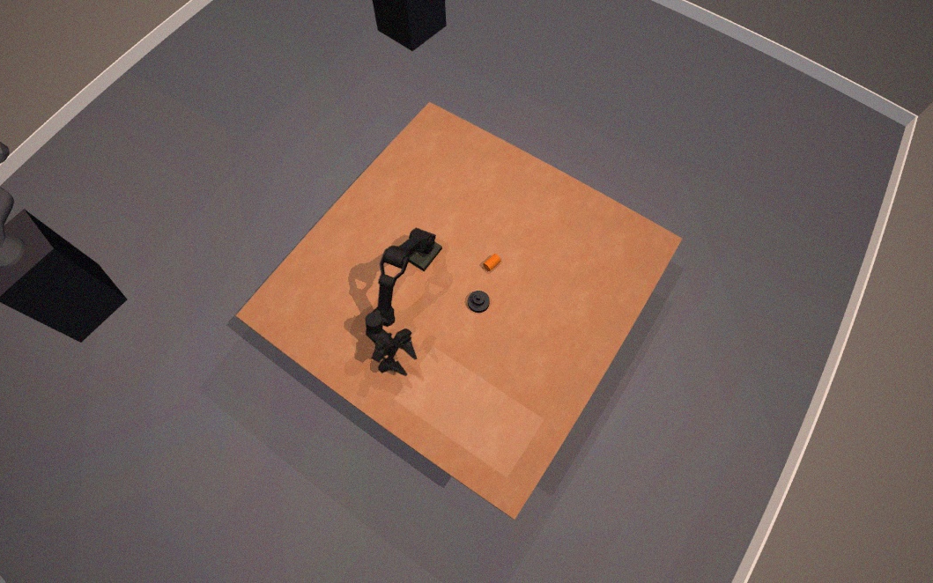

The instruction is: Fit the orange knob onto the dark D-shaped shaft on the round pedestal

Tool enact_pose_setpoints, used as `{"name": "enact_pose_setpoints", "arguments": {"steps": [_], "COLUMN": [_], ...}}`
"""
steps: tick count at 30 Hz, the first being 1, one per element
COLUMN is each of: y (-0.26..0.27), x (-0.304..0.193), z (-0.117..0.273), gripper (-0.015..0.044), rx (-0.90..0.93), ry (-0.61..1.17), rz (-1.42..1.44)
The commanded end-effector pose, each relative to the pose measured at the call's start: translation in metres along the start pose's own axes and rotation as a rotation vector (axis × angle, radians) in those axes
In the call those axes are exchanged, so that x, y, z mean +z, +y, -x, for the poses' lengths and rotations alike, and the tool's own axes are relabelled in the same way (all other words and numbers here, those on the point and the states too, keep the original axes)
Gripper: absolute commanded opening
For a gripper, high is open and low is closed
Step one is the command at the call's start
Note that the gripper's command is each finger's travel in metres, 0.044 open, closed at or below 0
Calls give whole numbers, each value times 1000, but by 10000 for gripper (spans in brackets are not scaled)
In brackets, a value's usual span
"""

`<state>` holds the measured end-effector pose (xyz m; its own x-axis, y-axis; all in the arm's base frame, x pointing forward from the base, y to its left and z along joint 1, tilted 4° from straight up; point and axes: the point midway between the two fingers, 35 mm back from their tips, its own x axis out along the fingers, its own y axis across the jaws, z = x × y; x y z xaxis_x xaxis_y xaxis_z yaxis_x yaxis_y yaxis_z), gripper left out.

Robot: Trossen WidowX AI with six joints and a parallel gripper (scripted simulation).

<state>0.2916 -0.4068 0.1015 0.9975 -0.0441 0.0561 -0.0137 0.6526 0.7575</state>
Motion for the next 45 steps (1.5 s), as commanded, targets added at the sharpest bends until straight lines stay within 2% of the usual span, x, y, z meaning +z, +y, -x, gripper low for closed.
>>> {"name": "enact_pose_setpoints", "arguments": {"steps": [1, 8, 13, 18, 23, 28, 33, 40, 45], "y": [1, 44, 91, 139, 188, 238, 284, 342, 378], "x": [-1, -37, -84, -132, -187, -241, -289, -338, -355], "z": [-2, -99, -158, -191, -207, -201, -177, -115, -60], "gripper": [426, 440, 440, 440, 440, 440, 440, 440, 440], "rx": [-2, -41, -70, -89, -103, -97, -72, 5, 129], "ry": [1, 123, 262, 402, 571, 763, 959, 1247, 1454], "rz": [5, 81, 146, 220, 343, 509, 681, 956, 1227]}}
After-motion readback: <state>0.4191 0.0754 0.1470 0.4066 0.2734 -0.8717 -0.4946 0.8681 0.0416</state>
